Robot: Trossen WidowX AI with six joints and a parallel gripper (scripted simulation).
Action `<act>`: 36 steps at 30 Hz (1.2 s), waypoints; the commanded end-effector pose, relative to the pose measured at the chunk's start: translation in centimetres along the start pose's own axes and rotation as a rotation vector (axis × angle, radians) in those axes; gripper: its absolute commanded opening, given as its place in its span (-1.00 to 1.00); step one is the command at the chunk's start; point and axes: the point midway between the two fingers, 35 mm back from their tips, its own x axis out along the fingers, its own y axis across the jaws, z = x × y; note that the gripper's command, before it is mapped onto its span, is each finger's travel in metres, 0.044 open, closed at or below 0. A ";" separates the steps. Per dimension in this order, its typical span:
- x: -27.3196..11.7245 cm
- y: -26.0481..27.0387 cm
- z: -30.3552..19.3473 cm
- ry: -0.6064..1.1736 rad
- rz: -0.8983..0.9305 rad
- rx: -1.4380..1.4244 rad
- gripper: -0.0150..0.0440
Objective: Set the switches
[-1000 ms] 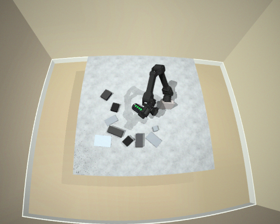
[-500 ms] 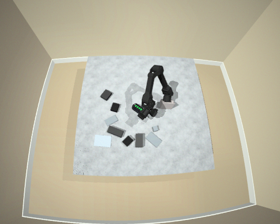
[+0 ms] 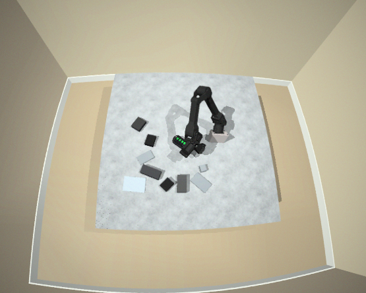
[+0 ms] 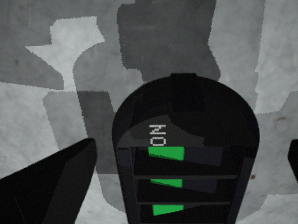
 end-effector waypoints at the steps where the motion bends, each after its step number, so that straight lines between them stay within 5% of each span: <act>1: 0.8 0.3 0.2 0.002 0.011 -0.011 1.00; 4: 1.0 0.3 0.3 0.002 0.011 -0.011 1.00; 9: 1.0 0.3 0.3 0.002 0.011 -0.011 0.62; 36: 0.2 0.3 -0.2 -0.005 0.011 -0.011 0.65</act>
